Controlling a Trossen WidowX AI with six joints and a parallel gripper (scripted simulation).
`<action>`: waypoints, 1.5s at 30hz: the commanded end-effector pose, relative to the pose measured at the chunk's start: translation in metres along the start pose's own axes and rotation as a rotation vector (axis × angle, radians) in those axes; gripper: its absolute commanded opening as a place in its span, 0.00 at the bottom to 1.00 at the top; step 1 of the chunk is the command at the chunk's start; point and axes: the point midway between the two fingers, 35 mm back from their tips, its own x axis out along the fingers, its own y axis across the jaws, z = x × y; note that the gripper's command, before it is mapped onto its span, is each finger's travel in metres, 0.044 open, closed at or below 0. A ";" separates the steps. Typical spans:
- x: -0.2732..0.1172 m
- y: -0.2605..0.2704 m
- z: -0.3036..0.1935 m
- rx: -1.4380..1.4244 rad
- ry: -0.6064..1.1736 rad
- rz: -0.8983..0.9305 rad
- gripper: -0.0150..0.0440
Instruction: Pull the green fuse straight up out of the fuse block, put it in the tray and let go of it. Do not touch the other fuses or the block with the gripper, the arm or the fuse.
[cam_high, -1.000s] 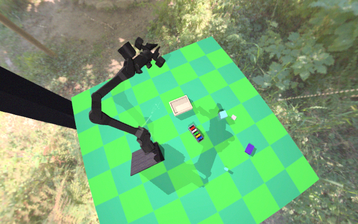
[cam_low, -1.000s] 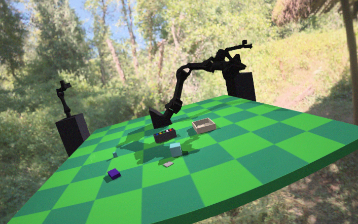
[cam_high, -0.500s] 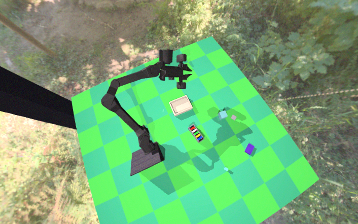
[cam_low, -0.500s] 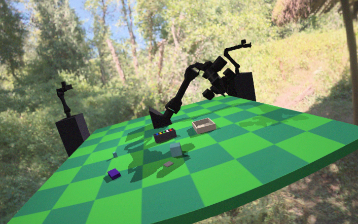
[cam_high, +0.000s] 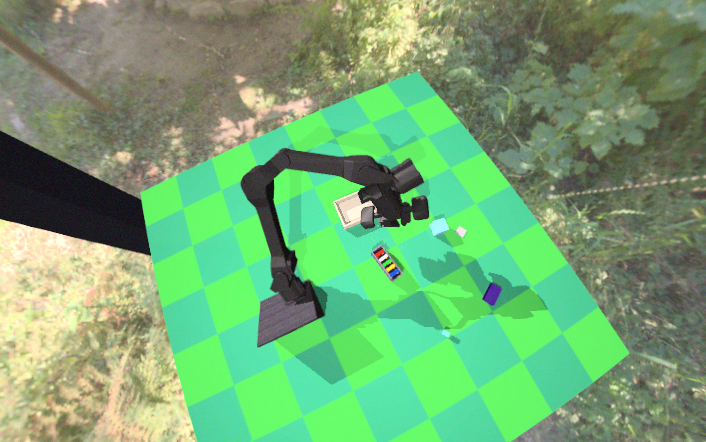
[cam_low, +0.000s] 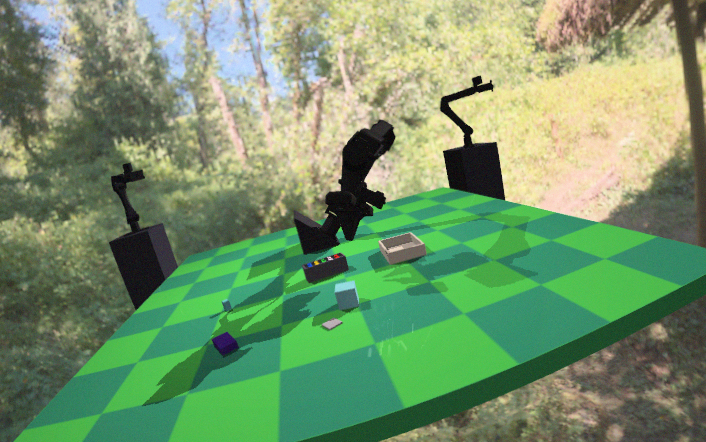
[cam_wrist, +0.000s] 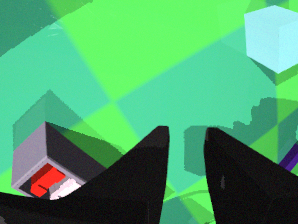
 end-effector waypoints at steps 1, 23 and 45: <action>0.012 0.012 -0.045 0.319 0.026 0.158 0.37; 0.029 0.043 -0.106 0.932 0.061 0.464 0.37; 0.049 0.050 -0.102 0.932 0.060 0.465 0.37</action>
